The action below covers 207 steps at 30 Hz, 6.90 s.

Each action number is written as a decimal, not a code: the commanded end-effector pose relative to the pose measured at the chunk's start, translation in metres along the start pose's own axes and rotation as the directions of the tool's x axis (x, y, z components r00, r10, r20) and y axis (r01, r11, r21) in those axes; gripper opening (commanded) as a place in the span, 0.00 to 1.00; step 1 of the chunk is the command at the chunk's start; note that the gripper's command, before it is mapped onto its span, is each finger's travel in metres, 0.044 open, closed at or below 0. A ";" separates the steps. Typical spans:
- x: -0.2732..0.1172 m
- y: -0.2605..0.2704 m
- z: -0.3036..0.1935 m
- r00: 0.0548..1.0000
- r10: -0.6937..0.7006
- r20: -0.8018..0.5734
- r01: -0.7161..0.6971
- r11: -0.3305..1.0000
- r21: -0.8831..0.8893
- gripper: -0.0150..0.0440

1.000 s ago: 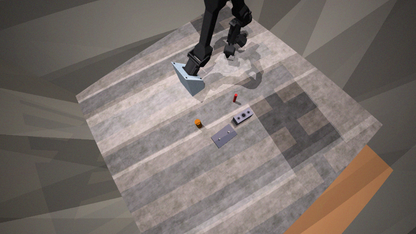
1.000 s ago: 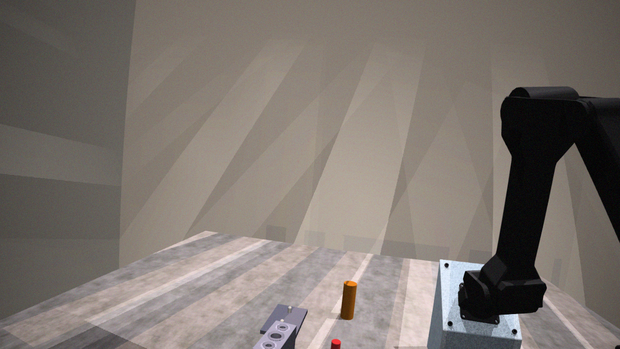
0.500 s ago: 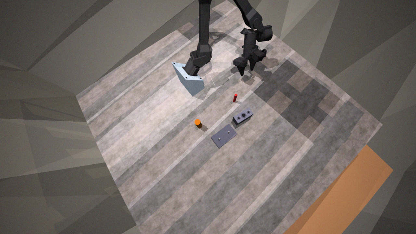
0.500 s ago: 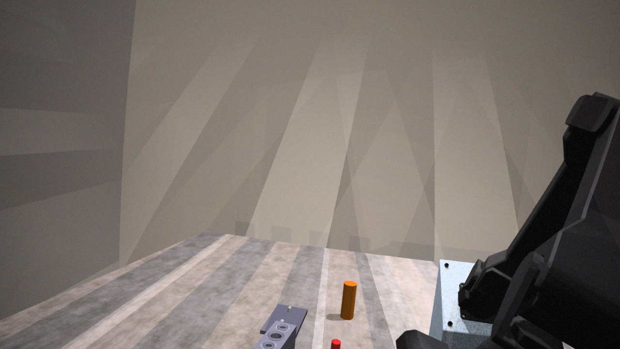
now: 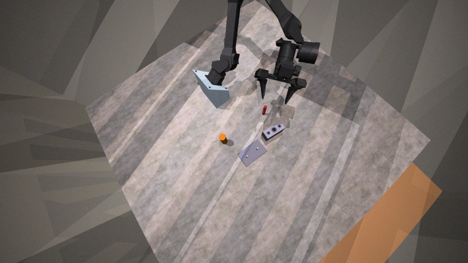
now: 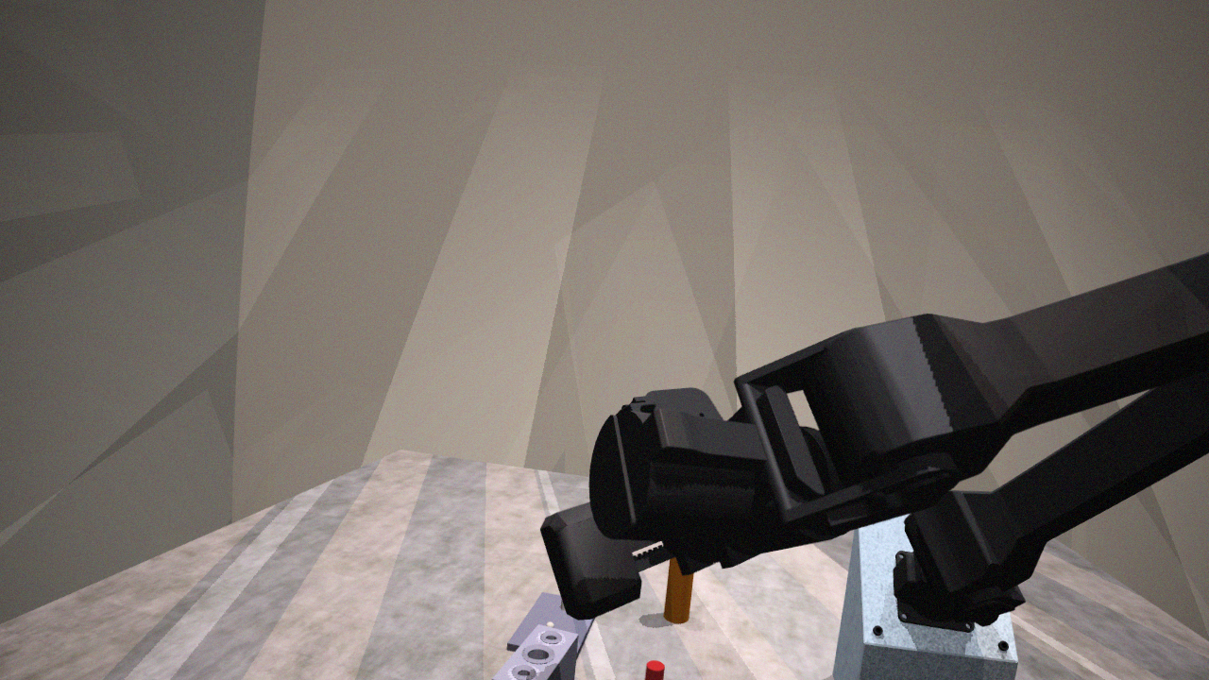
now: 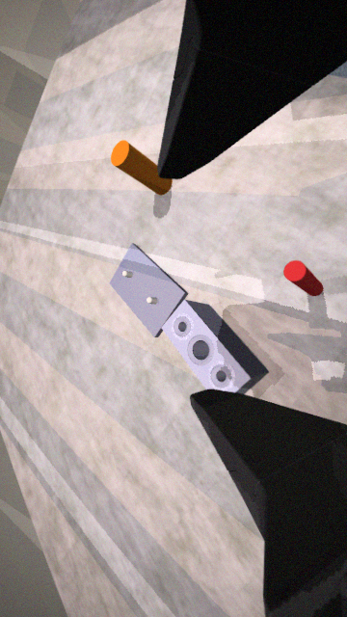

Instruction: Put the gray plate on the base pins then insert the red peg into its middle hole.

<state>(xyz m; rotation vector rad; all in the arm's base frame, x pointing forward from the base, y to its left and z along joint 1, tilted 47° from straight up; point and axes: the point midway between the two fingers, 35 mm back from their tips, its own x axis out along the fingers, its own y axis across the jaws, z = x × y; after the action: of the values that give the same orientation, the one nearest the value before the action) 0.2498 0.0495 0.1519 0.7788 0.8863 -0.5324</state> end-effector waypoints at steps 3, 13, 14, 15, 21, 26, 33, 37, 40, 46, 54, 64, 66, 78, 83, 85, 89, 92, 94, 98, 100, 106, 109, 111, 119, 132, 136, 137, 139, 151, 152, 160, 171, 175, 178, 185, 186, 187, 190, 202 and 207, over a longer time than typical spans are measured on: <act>0.014 -0.054 0.057 0.975 -0.202 0.097 0.166 0.943 0.288 1.00; 0.008 -0.163 0.107 0.847 -0.524 0.086 0.360 0.686 0.632 1.00; 0.005 -0.176 0.111 0.829 -0.553 0.076 0.366 0.642 0.674 1.00; 0.001 -0.188 0.113 0.811 -0.582 0.064 0.371 0.595 0.713 1.00; -0.024 -0.260 0.117 0.689 -0.723 -0.047 0.352 0.277 0.894 1.00; -0.052 -0.315 0.102 0.585 -0.790 -0.181 0.282 -0.011 0.959 1.00; -0.097 -0.375 0.058 0.457 -0.792 -0.404 0.119 -0.396 0.911 1.00; -0.122 -0.398 0.024 0.400 -0.744 -0.534 0.004 -0.582 0.813 1.00; -0.141 -0.409 -0.006 0.369 -0.686 -0.627 -0.087 -0.697 0.712 1.00; -0.173 -0.415 -0.069 0.337 -0.525 -0.782 -0.258 -0.850 0.459 1.00; -0.201 -0.389 -0.151 0.358 -0.247 -0.901 -0.444 -0.893 0.069 1.00; -0.212 -0.321 -0.233 0.460 0.125 -0.879 -0.605 -0.681 -0.413 1.00; -0.212 -0.310 -0.241 0.478 0.169 -0.862 -0.615 -0.636 -0.466 1.00; -0.200 -0.370 -0.195 0.509 -0.034 -0.860 -0.294 -0.946 -0.136 1.00; -0.176 -0.410 -0.140 0.558 -0.188 -0.808 0.037 -0.968 0.250 1.00; -0.163 -0.420 -0.115 0.584 -0.235 -0.777 0.154 -0.908 0.390 1.00; -0.133 -0.432 -0.065 0.641 -0.301 -0.706 0.367 -0.688 0.626 1.00; -0.114 -0.434 -0.035 0.669 -0.344 -0.659 0.451 -0.517 0.728 1.00; -0.101 -0.433 -0.014 0.687 -0.369 -0.626 0.505 -0.377 0.776 1.00; -0.077 -0.422 0.019 0.731 -0.359 -0.580 0.600 -0.066 0.797 1.00; -0.065 -0.414 0.034 0.752 -0.348 -0.560 0.622 0.095 0.777 1.00; -0.012 -0.364 0.088 0.823 -0.264 -0.503 0.523 0.697 0.491 1.00; 0.015 -0.327 0.109 0.846 -0.199 -0.494 0.350 0.907 0.235 1.00; 0.032 -0.299 0.119 0.854 -0.151 -0.498 0.201 0.978 0.049 1.00; 0.075 -0.208 0.122 0.823 -0.061 -0.565 -0.240 0.865 -0.442 1.00; 0.105 -0.012 0.050 0.605 0.166 -0.779 -0.715 -0.316 -0.623 1.00; 0.101 0.032 0.015 0.502 0.185 -0.845 -0.610 -0.617 -0.497 1.00; 0.101 0.035 0.012 0.493 0.186 -0.850 -0.597 -0.638 -0.486 1.00; 0.101 0.036 0.012 0.491 0.186 -0.851 -0.595 -0.642 -0.484 1.00; 0.123 0.039 -0.013 0.491 0.187 -0.851 -0.594 -0.642 -0.484 1.00; 0.123 0.039 -0.013 0.491 0.187 -0.851 -0.594 -0.642 -0.484 1.00; 0.130 0.043 -0.026 0.490 0.187 -0.851 -0.594 -0.642 -0.484 1.00; 0.140 0.047 -0.041 0.491 0.187 -0.851 -0.594 -0.642 -0.484 1.00; 0.143 0.048 -0.046 0.491 0.187 -0.851 -0.594 -0.642 -0.484 1.00; 0.145 0.049 -0.050 0.491 0.187 -0.851 -0.594 -0.642 -0.484 1.00; 0.150 0.051 -0.060 0.491 0.187 -0.851 -0.594 -0.642 -0.484 1.00; 0.151 0.052 -0.062 0.491 0.188 -0.851 -0.594 -0.642 -0.484 1.00; 0.152 0.052 -0.063 0.490 0.188 -0.851 -0.594 -0.642 -0.484 1.00; 0.154 0.053 -0.067 0.490 0.188 -0.851 -0.594 -0.642 -0.484 1.00; 0.157 0.054 -0.075 0.489 0.189 -0.852 -0.594 -0.642 -0.484 0.78; 0.157 0.054 -0.075 0.489 0.189 -0.852 -0.594 -0.642 -0.484 0.56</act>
<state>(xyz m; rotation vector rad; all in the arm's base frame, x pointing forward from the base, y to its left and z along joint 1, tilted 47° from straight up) 0.3369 0.1258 0.0108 -0.5293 0.6404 1.4751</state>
